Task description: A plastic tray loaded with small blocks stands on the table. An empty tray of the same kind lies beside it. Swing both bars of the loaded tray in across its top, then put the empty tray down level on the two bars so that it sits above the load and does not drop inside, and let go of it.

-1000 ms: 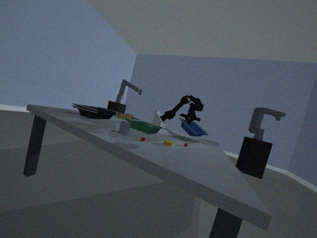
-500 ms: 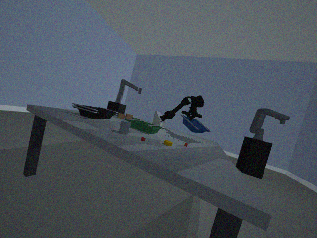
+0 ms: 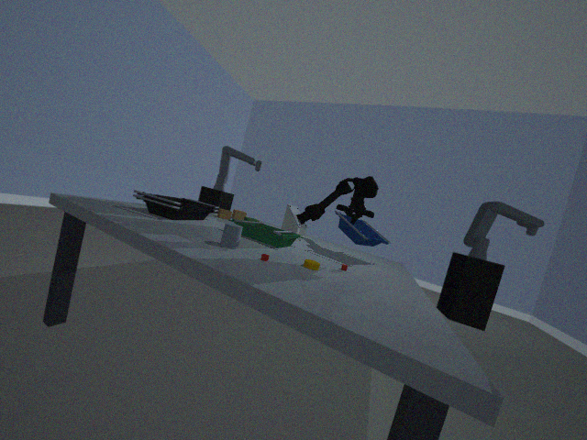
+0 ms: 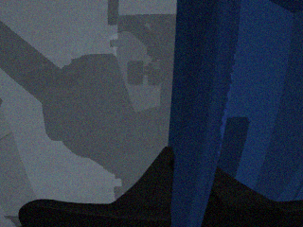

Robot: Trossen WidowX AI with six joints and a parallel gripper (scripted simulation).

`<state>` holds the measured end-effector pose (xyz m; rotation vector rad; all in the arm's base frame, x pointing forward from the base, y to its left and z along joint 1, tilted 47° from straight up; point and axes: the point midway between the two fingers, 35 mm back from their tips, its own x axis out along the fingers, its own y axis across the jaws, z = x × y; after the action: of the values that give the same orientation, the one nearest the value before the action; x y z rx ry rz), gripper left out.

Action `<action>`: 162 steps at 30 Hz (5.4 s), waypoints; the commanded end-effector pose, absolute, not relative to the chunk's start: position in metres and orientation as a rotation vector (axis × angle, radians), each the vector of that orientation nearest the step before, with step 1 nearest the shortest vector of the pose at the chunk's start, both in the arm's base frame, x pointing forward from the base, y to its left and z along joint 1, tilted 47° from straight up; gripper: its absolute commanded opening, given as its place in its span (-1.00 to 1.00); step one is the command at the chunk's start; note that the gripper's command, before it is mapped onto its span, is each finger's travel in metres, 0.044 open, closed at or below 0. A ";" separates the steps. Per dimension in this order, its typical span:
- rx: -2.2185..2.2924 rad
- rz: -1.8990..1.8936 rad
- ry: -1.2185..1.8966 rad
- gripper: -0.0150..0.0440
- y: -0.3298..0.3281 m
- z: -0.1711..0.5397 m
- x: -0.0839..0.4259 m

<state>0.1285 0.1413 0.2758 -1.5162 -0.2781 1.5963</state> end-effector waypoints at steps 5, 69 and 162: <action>-1.505 1.588 -0.265 -0.49 0.140 0.278 0.137; -0.960 1.460 0.428 -0.49 -0.005 0.174 0.304; -0.542 1.304 0.620 -0.49 -0.125 0.067 0.312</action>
<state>0.3102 -0.1236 0.0671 -0.5436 0.6252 1.3276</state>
